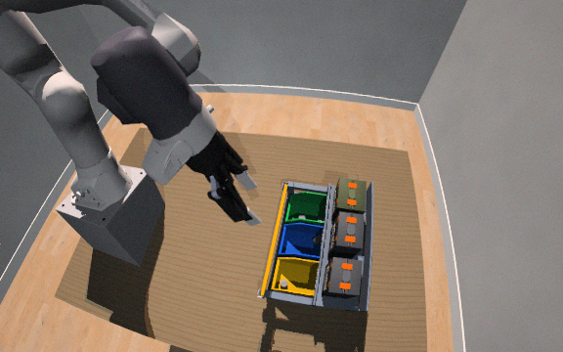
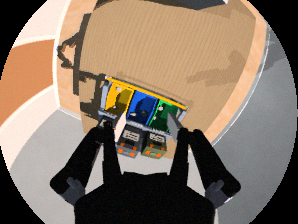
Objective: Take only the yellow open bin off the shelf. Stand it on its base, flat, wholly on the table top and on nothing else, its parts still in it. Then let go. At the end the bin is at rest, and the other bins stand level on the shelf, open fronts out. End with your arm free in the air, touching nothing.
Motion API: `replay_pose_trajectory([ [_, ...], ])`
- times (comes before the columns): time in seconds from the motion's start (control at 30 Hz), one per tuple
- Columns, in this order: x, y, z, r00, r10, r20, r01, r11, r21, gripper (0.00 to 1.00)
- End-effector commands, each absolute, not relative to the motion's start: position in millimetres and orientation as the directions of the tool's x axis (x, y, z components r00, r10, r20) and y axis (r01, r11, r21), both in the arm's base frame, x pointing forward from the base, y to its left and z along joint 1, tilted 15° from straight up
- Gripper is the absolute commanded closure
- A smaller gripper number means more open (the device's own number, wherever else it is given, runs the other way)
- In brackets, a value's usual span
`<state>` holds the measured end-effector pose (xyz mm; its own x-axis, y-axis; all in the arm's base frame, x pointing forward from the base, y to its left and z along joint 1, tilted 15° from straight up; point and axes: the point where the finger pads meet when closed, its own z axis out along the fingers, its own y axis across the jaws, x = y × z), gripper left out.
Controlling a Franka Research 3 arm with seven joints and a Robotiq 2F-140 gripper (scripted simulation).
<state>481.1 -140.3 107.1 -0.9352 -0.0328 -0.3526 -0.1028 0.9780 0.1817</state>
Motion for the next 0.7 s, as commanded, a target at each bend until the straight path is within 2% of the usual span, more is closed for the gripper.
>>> replay_pose_trajectory([
  [0.0,478.8,-135.9,106.1,-0.914,-0.19,-0.358,-0.26,0.952,0.16,0.43],
  [0.37,479.4,-137.3,106.2,-0.914,-0.197,-0.356,-0.266,0.951,0.158,0.43],
  [0.5,478.5,-135.5,106.0,-0.85,-0.391,-0.352,-0.456,0.882,0.121,0.43],
  [0.67,478.5,-135.5,106.0,-0.85,-0.391,-0.352,-0.456,0.882,0.121,0.43],
])
